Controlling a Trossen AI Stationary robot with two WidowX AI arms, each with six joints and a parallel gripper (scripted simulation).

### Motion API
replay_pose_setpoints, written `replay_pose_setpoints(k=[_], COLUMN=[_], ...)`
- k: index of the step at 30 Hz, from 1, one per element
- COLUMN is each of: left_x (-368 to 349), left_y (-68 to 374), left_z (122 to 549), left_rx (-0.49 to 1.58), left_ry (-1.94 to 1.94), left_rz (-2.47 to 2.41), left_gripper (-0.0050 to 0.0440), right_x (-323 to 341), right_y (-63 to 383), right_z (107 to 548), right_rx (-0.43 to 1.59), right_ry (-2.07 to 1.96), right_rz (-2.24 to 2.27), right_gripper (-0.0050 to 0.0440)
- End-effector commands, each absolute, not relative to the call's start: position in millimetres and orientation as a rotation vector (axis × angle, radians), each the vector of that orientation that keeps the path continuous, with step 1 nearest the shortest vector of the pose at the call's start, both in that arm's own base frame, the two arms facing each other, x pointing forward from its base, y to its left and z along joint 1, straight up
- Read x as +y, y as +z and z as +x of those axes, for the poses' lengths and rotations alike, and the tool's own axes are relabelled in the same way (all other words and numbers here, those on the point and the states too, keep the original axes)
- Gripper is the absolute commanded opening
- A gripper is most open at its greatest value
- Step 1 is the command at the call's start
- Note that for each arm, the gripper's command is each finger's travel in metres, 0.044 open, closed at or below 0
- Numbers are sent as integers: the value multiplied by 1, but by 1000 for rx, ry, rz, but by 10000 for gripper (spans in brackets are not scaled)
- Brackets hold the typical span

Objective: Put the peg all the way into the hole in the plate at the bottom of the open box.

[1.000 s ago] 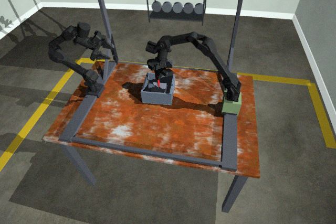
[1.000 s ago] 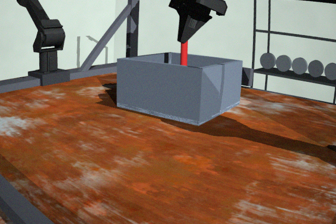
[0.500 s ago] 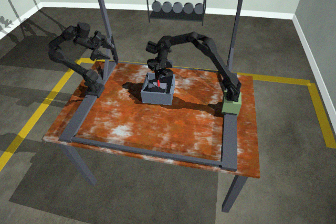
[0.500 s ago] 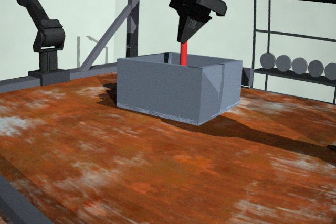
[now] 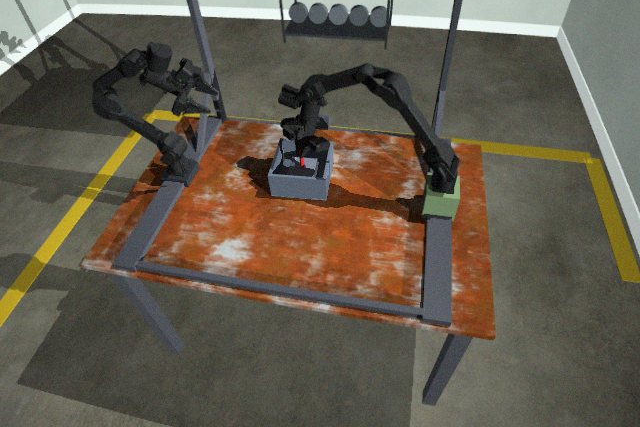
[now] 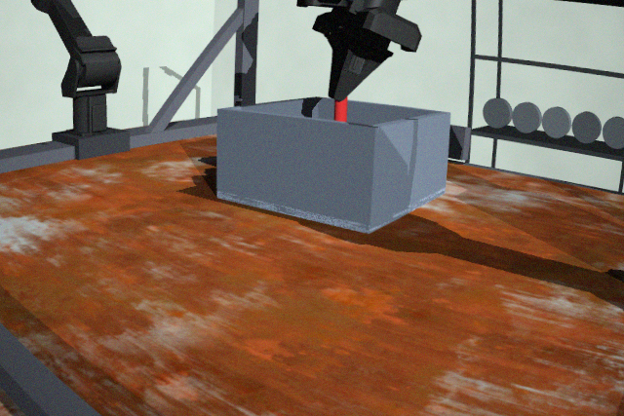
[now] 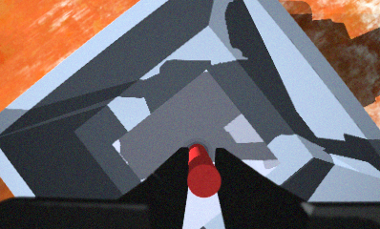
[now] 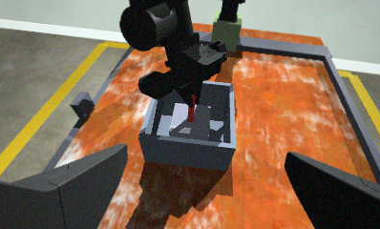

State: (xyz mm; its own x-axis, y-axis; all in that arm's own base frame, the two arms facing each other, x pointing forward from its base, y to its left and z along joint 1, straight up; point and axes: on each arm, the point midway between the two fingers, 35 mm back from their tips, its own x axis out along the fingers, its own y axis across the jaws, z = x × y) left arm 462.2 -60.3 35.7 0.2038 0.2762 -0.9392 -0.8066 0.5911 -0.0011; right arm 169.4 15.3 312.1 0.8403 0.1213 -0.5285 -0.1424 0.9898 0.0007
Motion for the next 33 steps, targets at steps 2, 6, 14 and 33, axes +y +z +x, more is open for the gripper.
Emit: replay_pose_setpoints(k=[2,6,14,33], left_x=[-60,-62,-59,-62], left_y=[25,13,-1,-9], left_z=[462,462,463,461], left_rx=[1124,1126,1127,1114], left_ry=[829,828,830,805], left_rz=[-556,-553,-554,-587], left_gripper=[27,27,27,27], right_x=[16,16,16,16], right_y=[315,315,315,315], right_z=[169,169,169,169], right_rx=[549,549,549,549], right_ry=[141,141,141,141], right_rz=[-42,-42,-42,-42], right_gripper=[440,440,440,440])
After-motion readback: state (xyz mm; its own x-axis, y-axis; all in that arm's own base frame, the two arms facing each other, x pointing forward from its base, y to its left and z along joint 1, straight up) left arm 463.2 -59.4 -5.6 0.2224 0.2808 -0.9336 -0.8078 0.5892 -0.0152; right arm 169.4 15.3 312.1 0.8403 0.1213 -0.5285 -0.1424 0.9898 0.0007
